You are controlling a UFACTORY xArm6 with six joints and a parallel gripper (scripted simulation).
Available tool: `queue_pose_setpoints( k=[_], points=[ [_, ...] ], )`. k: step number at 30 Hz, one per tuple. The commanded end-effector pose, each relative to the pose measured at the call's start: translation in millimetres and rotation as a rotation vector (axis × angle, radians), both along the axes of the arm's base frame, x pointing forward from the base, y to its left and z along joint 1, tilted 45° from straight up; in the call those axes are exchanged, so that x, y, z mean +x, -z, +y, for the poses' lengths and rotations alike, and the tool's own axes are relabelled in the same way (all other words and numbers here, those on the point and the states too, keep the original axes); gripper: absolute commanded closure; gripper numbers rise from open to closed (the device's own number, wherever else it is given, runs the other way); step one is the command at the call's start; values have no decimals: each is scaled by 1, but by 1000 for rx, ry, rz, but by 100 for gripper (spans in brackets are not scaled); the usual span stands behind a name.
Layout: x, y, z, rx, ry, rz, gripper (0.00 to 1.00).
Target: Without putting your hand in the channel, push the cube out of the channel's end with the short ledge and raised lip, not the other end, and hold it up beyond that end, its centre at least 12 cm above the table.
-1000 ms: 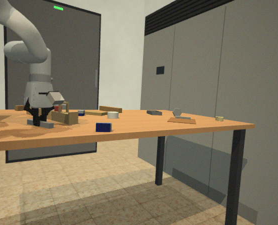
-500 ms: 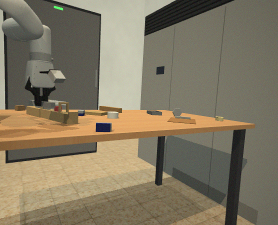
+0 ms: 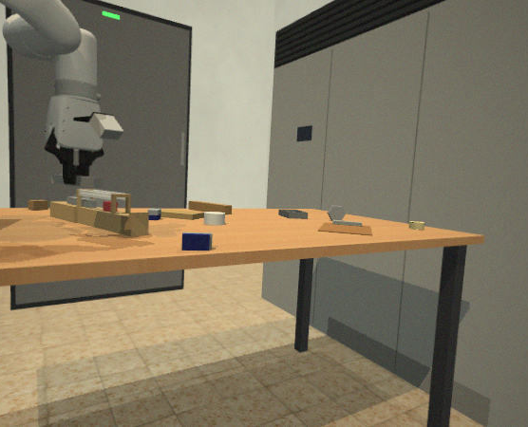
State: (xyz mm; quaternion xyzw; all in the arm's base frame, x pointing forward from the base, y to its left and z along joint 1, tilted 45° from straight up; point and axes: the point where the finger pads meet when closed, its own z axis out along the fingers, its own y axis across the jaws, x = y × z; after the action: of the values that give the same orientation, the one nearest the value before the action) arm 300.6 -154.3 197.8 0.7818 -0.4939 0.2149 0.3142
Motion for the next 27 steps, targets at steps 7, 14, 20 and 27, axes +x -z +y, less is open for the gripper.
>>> queue_pose_setpoints(
  k=[7,14,20,27],
  points=[
    [23,14,25,22,3,-16,100],
    [59,71,104,71,40,-51,100],
    [56,114,152,57,87,-82,100],
    [40,180,211,14,123,-123,100]
  ],
)
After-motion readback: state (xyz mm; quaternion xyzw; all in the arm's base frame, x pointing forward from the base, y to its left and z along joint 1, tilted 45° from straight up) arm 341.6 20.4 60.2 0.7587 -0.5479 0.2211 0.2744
